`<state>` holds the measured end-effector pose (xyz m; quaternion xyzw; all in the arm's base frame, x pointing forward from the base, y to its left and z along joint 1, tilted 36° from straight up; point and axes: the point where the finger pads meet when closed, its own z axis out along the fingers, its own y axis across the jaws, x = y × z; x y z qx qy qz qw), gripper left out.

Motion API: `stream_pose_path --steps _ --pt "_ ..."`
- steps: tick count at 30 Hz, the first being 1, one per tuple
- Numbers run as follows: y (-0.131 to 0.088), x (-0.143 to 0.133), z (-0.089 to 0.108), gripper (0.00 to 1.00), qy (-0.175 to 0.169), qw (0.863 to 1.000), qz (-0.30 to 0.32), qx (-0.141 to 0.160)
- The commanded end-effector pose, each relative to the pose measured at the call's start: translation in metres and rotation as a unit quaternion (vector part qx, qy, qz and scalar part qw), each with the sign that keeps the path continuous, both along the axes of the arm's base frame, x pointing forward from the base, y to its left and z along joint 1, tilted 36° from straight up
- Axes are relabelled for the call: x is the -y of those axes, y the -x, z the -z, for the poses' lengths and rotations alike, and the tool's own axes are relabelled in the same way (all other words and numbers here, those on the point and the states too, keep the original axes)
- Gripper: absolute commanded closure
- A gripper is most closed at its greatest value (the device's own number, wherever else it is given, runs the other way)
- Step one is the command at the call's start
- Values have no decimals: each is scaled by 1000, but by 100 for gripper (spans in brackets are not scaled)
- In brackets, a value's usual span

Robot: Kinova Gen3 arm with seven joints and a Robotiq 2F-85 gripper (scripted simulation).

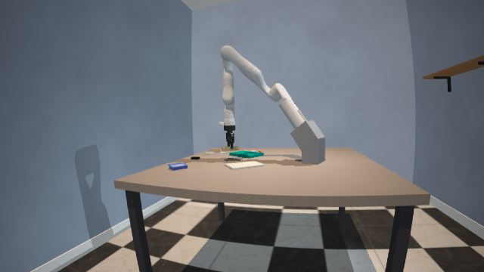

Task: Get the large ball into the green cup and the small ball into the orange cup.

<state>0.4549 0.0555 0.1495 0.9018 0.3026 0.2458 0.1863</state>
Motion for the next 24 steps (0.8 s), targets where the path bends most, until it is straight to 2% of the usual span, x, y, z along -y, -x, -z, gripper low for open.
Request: stream_pose_path --steps 1,5,7,9,20,22,24 --pt "1 -2 1 28 2 1000 -3 6" --pt "2 -3 1 28 15 1000 4 15" --pt "1 -2 1 28 6 1000 -1 10" --pt "2 -3 1 28 14 1000 4 13" --pt "1 -2 1 28 5 1000 0 -1" --pt "1 -2 1 28 -8 1000 -7 -8" --pt "1 -2 1 28 1 1000 -1 -4"
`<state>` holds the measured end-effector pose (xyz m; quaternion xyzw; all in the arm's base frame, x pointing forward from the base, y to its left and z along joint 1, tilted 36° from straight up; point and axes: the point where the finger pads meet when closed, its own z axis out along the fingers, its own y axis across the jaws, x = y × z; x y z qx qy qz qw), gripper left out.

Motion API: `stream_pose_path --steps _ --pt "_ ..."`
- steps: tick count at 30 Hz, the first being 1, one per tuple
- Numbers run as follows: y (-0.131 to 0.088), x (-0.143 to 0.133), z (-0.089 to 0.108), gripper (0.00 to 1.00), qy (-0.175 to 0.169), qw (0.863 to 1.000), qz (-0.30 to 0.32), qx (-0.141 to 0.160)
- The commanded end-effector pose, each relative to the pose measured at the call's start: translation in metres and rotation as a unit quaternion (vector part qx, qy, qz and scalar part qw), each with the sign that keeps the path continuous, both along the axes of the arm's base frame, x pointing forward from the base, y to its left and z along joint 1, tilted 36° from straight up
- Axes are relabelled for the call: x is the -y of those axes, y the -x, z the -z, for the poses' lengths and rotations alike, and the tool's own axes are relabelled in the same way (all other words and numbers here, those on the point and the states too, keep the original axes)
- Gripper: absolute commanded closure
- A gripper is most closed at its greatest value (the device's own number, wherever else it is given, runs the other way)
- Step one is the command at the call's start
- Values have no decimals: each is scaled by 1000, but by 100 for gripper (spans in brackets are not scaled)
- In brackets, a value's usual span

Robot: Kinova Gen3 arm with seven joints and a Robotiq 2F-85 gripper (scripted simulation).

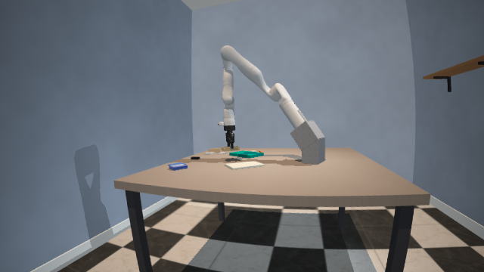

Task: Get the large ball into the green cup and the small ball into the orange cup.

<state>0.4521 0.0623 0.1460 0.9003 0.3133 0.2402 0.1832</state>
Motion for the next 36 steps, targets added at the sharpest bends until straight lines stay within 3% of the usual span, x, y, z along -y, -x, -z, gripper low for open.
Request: stream_pose_path --steps 1,21,36 --pt "-2 5 -3 28 -6 1000 5 2" --pt "0 1 0 28 86 991 49 88" --pt "-3 -1 -1 28 135 986 98 15"
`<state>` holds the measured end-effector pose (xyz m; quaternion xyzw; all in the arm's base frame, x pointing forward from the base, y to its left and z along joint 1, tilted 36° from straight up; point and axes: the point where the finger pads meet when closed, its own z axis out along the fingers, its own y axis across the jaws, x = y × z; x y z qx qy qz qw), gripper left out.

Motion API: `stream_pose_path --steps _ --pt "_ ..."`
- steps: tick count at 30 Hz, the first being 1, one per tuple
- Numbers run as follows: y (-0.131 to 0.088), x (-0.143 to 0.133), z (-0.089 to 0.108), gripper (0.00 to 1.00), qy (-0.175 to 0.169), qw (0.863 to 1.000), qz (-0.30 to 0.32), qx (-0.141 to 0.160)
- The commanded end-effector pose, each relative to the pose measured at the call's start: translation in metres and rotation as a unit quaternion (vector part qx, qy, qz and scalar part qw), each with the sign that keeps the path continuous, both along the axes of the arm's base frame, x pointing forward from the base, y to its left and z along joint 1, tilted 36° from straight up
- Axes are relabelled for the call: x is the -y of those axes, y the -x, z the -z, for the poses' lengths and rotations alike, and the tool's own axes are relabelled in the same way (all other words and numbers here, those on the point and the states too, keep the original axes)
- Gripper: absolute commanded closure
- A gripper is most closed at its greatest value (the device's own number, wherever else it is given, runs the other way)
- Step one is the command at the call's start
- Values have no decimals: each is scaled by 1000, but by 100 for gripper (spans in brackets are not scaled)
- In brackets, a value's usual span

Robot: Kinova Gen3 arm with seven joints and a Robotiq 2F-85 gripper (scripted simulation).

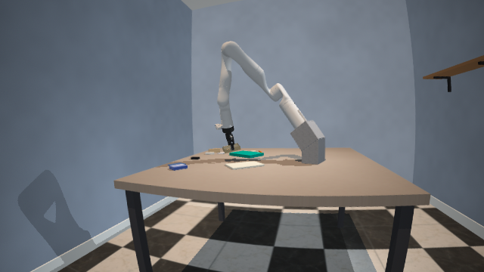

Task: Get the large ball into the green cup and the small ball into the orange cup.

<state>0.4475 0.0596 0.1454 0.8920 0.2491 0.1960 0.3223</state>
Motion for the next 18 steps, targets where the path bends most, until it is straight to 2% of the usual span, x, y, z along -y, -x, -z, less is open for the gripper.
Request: stream_pose_path --steps 1,16,18 --pt "-7 -4 -1 28 13 1000 7 -9" --pt "-8 -4 -1 28 17 1000 14 -17" --pt "-8 -4 -2 28 3 1000 3 -16"
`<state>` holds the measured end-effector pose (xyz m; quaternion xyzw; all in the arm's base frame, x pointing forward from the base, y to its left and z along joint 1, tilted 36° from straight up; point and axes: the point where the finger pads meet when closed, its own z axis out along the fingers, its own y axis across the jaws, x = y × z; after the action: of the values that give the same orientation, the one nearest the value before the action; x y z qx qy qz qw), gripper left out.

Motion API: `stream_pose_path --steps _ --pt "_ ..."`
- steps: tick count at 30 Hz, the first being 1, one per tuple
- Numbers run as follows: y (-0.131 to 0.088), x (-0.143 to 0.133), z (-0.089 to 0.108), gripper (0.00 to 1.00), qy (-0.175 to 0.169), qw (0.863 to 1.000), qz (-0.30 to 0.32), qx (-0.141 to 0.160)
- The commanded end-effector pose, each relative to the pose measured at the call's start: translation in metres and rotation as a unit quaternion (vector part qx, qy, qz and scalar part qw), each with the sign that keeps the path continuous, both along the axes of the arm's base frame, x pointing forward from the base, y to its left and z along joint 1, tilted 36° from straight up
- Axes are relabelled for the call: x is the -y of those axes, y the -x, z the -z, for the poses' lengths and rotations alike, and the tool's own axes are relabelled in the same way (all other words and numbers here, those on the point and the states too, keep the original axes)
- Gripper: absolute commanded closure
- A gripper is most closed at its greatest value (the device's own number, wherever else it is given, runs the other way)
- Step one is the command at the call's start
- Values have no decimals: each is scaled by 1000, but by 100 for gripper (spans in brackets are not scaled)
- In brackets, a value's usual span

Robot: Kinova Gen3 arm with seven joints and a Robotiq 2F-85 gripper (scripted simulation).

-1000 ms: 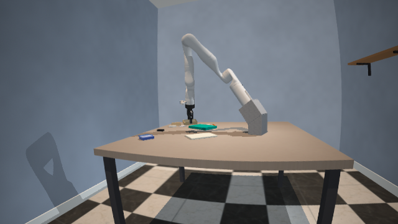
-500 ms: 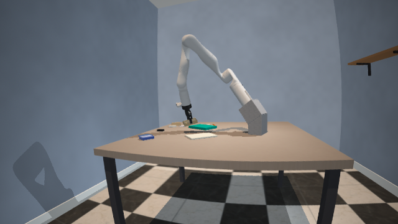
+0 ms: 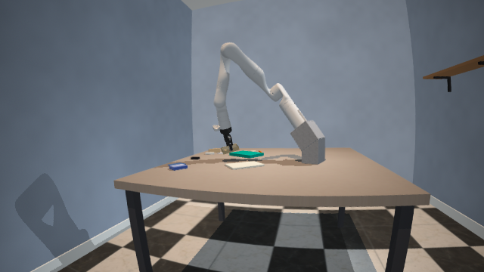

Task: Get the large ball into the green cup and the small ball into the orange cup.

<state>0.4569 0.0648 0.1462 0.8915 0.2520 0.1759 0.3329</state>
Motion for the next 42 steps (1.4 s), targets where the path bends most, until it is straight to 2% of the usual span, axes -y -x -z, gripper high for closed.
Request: stream_pose_path --steps 1,8,11,20,35,42 --pt "2 2 -1 28 -19 1000 -7 0" --pt "2 4 -2 28 -71 997 -43 1" --pt "3 4 -2 28 -78 996 -48 1" --pt "3 7 -2 28 -143 985 -94 4" --pt "3 7 -2 28 -141 986 -93 5" --pt "4 7 -2 28 -137 985 -99 25"
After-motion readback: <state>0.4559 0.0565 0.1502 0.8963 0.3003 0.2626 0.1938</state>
